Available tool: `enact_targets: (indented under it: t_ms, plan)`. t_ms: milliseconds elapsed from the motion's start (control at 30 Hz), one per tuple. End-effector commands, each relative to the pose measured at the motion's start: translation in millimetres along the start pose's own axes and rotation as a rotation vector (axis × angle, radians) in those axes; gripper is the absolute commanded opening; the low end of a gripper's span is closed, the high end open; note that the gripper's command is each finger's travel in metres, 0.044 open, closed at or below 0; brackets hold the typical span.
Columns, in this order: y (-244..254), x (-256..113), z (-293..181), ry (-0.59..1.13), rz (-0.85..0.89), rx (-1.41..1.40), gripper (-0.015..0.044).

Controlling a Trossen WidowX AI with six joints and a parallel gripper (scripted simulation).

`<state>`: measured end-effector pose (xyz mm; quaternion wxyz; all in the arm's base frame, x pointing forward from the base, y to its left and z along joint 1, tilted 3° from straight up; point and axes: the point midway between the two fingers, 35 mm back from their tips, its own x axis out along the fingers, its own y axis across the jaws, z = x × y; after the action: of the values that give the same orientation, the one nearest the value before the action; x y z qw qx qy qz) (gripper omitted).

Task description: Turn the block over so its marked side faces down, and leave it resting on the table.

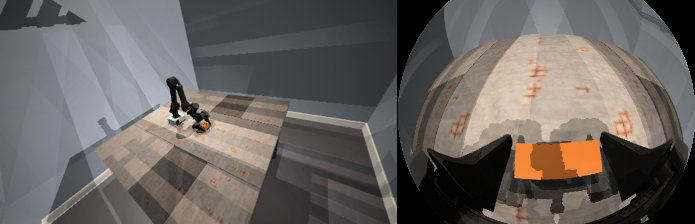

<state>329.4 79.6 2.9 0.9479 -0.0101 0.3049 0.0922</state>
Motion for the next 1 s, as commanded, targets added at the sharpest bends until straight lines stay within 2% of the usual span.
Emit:
enact_targets:
  t_ms: [0,167,600,967]
  plan:
    - [1.3,-28.3,26.8,0.154,0.01,-0.004,0.044]
    - [0.4,-71.8,35.8,0.285,0.011,-0.003,0.044]
    - [0.5,-72.6,38.3,0.314,0.01,-0.004,0.044]
    - [1.3,-60.1,71.8,0.702,0.006,-0.009,0.044]
